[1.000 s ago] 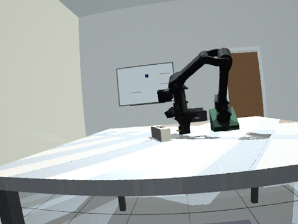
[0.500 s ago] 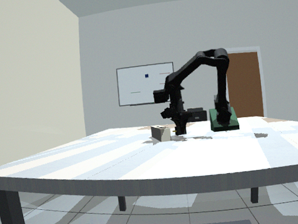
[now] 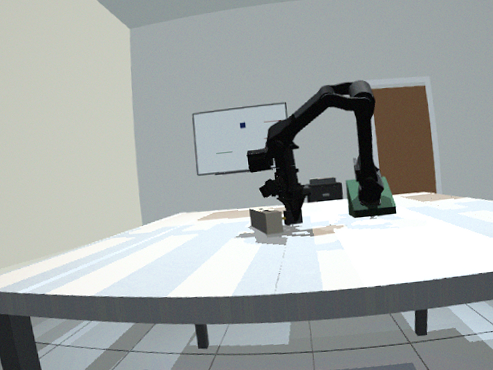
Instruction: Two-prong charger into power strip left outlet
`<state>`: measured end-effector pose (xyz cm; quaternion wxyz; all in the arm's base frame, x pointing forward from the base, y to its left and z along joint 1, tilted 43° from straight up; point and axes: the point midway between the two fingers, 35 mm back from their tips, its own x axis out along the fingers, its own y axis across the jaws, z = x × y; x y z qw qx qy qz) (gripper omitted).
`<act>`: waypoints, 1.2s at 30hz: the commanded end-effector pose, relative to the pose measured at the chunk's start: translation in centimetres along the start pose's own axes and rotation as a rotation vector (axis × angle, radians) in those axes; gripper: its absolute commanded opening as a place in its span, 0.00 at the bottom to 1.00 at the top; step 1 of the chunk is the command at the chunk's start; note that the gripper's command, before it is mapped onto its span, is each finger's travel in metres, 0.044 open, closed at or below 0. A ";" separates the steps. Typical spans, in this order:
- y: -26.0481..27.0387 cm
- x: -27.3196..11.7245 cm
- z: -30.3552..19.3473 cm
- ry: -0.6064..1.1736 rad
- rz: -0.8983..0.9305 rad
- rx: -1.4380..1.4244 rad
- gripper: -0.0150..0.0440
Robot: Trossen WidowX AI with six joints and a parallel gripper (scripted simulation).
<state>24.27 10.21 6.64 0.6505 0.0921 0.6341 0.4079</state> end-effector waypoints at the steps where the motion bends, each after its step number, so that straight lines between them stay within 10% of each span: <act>1: 0.1 0.0 0.4 -0.003 0.004 0.009 0.25; 36: 0.1 0.0 0.9 -0.003 0.004 0.009 0.25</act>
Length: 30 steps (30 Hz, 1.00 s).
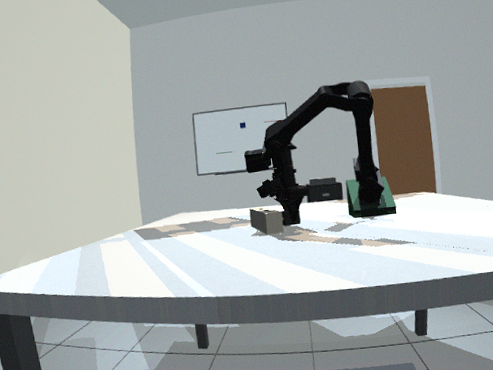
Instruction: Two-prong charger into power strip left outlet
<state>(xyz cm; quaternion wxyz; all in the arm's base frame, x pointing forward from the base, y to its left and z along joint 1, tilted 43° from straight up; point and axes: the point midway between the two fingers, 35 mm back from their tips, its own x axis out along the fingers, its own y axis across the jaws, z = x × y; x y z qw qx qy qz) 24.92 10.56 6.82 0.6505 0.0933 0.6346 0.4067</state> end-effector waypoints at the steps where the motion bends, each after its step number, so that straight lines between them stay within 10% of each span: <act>1: 0.0 0.0 0.2 -0.002 0.004 0.005 0.25; 30: 0.1 -0.1 0.8 -0.003 0.004 0.005 0.25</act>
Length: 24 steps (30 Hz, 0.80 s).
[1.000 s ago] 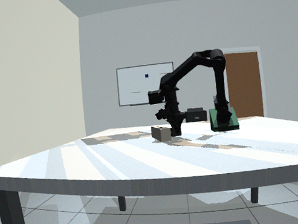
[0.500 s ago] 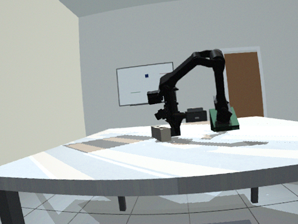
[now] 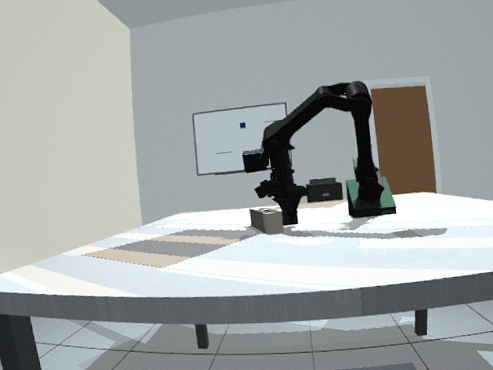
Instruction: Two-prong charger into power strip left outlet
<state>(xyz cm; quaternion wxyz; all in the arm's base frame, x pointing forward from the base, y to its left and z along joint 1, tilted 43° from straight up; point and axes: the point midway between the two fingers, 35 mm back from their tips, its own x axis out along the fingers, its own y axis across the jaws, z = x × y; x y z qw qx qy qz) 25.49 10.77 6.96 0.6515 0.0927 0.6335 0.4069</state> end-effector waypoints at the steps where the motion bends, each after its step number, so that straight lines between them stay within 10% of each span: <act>1: 0.1 0.0 0.2 0.000 0.005 0.007 0.25; 24: 0.1 -0.1 1.0 -0.001 0.005 0.007 0.25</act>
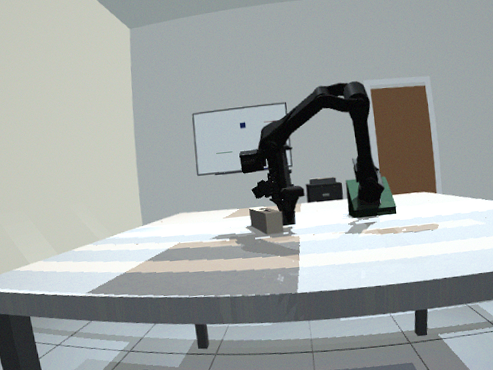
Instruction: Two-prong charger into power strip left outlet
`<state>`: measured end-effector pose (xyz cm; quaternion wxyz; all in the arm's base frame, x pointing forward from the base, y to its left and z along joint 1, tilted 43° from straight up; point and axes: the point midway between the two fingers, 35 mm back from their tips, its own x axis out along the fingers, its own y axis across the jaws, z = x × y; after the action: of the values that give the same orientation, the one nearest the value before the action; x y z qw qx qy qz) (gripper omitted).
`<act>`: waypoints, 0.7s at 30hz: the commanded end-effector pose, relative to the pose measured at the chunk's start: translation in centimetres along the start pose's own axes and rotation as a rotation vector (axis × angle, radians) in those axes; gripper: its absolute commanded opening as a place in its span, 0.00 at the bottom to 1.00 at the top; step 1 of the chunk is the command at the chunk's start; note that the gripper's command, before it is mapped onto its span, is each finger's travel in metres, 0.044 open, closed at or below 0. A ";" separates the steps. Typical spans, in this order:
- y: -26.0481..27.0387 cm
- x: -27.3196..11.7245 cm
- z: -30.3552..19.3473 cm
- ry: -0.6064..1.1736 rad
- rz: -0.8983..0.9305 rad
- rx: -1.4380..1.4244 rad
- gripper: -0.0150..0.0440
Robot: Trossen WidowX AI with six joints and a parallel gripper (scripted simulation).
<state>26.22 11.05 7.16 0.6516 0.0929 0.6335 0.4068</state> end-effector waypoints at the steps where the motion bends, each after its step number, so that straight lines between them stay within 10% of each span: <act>1: 0.1 0.0 0.2 -0.001 0.005 0.006 0.25; 21: 0.1 -0.1 1.0 -0.001 0.005 0.006 0.25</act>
<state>26.41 11.12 7.25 0.6450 0.0980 0.6419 0.4028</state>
